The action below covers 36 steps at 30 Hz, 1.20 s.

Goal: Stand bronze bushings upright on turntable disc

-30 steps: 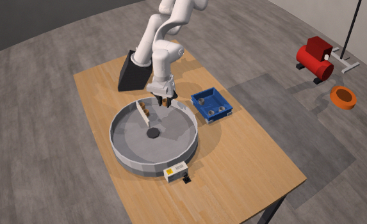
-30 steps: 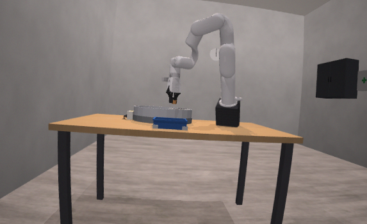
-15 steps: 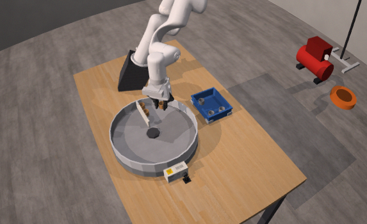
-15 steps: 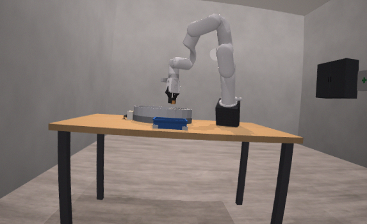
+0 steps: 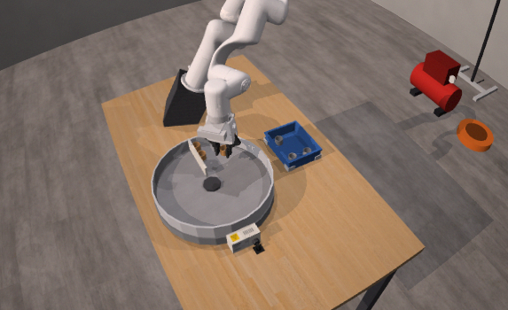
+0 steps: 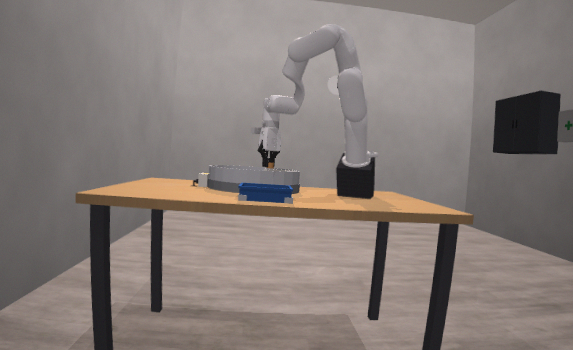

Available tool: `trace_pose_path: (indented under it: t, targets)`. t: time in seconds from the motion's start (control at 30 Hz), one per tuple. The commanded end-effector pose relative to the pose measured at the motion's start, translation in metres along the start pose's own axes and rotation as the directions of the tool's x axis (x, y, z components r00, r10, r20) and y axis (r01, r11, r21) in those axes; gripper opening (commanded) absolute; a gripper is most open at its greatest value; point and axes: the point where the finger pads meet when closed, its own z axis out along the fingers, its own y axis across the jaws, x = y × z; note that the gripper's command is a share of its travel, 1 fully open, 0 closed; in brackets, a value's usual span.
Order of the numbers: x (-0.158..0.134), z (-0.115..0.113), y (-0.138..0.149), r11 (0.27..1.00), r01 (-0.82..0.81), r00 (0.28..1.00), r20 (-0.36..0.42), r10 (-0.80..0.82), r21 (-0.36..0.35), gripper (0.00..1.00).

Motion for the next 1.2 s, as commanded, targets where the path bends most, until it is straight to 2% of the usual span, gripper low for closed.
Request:
trace_pose_path:
  t: [0.0,0.53,1.17]
  targets:
    - [0.002,0.000,-0.001,1.000,0.001,1.000,-0.004,-0.001,0.003,0.00]
    - [0.002,0.003,-0.001,1.000,0.001,1.000,-0.004,-0.001,0.003,0.00]
    - [0.002,0.030,-0.001,1.000,0.001,1.000,-0.004,-0.001,0.003,0.00]
